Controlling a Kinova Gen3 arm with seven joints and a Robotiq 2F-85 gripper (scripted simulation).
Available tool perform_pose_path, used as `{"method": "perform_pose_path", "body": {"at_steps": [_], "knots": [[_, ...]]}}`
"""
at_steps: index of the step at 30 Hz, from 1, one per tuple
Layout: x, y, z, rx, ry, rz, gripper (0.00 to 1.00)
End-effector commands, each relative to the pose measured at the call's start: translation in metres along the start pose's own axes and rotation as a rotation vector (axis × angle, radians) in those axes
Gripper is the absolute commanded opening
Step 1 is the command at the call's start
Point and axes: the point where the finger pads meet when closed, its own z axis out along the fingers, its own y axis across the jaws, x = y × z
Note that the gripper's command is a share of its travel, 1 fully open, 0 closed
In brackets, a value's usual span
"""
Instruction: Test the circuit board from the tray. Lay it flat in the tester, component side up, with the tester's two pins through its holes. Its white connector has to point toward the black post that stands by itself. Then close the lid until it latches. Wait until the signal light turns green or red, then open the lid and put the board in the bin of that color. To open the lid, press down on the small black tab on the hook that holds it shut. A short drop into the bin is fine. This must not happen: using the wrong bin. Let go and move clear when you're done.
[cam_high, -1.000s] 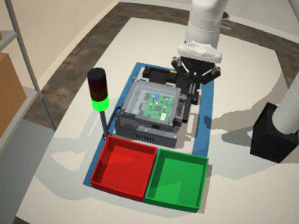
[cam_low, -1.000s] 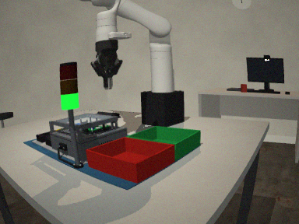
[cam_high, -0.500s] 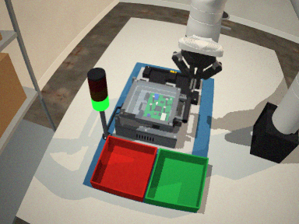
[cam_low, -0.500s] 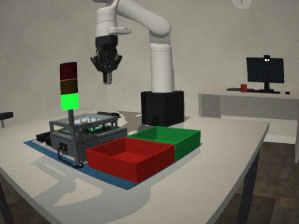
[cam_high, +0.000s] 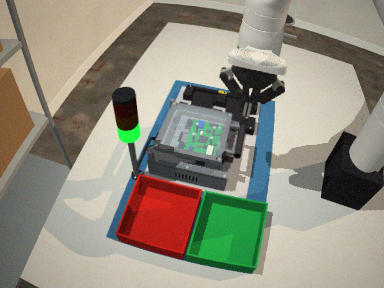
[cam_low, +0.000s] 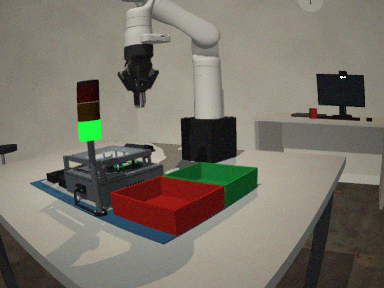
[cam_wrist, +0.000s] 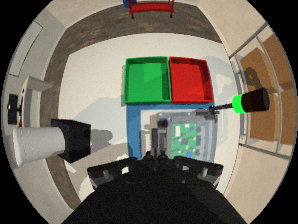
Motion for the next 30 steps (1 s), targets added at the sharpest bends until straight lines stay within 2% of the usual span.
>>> {"method": "perform_pose_path", "body": {"at_steps": [1, 14, 24, 30], "knots": [[0.014, 0.002, -0.001, -0.001, -0.002, 0.007, 0.0], [0.048, 0.005, -0.001, -0.001, -0.002, 0.003, 0.0], [0.05, 0.004, 0.001, 0.001, -0.003, 0.001, 0.0], [0.048, 0.005, 0.019, -0.007, -0.007, -0.01, 0.0]]}}
